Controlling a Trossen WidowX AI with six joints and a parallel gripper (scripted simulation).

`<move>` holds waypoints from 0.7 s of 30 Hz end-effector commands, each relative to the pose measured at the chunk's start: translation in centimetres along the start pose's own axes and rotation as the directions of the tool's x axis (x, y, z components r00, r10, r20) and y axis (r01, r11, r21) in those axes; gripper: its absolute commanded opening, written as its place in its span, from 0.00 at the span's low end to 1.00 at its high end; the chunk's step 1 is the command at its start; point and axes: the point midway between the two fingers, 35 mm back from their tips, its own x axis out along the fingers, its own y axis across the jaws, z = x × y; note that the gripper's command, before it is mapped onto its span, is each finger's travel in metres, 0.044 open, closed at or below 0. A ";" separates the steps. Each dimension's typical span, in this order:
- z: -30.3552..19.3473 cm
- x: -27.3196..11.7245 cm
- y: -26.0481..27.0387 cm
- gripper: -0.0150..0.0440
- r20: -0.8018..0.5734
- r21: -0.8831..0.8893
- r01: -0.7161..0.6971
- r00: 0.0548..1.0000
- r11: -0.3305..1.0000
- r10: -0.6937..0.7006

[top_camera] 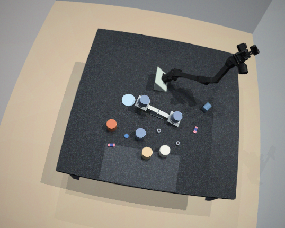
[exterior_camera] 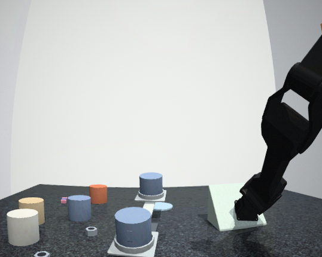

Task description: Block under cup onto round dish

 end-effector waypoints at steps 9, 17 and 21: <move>3.4 0.0 0.4 1.00 0.016 0.298 -0.006 1.000 0.955 0.002; 4.9 0.1 0.3 1.00 0.009 0.436 -0.003 1.000 0.900 -0.001; 6.2 0.2 0.1 1.00 0.023 0.520 -0.009 1.000 0.854 -0.003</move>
